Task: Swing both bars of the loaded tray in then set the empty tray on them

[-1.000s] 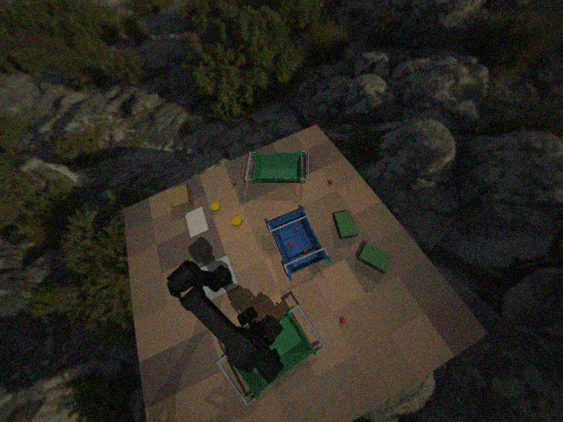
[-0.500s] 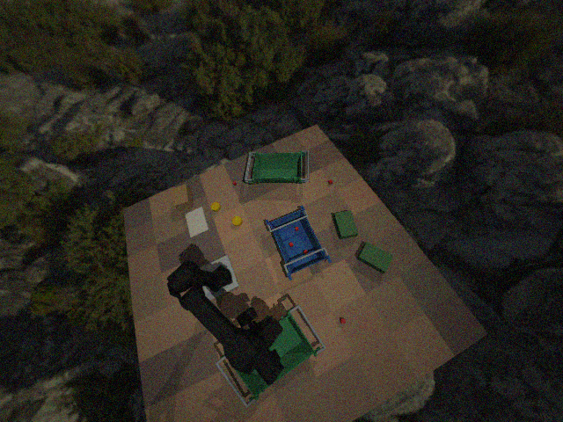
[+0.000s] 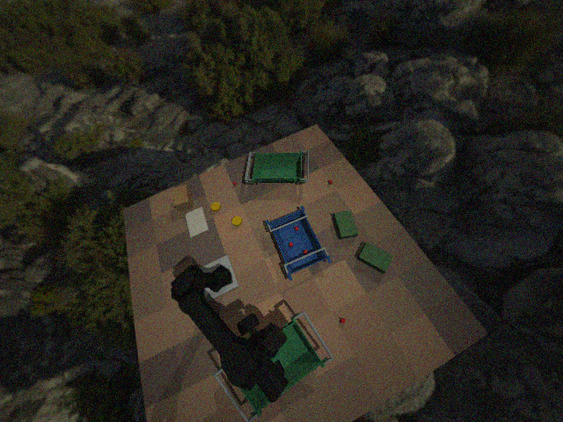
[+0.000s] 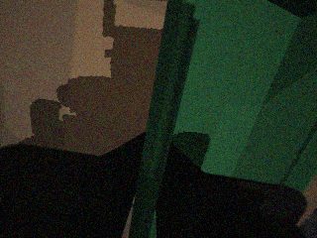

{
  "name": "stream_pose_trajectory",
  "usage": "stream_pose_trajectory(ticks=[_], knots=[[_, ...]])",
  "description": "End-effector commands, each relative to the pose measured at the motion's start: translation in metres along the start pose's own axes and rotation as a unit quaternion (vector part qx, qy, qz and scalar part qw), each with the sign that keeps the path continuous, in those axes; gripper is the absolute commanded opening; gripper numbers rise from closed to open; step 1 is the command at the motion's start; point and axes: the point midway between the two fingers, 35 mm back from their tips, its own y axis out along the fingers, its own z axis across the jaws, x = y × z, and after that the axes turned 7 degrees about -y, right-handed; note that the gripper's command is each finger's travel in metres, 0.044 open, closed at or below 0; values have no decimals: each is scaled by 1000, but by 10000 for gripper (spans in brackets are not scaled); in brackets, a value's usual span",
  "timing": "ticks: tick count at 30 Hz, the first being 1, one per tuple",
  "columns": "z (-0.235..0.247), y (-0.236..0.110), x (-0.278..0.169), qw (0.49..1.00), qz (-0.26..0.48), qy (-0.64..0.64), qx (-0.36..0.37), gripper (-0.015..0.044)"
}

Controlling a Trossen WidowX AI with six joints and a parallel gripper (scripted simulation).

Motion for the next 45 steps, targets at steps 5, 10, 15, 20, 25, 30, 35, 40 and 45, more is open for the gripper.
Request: stream_pose_trajectory(ticks=[5, 10, 15, 20, 25, 30, 35, 40, 45], knots=[[-12, -35, 1, 1000, -2, 1, -19, 0], [-14, -46, 1, 1000, -2, 1, -21, 0], [-14, -46, 1, 1000, -2, 1, -21, 0], [-14, -46, 1, 1000, -2, 1, -21, 0], [-14, -46, 1, 1000, -2, 1, -21, 0], [-14, -46, 1, 1000, -2, 1, -21, 0], [-14, -46, 1, 1000, -2, 1, -21, 0], [-14, -46, 7, 1000, -2, -7, -21, 0], [-11, -46, 26, 999, -3, -36, -20, 0]])
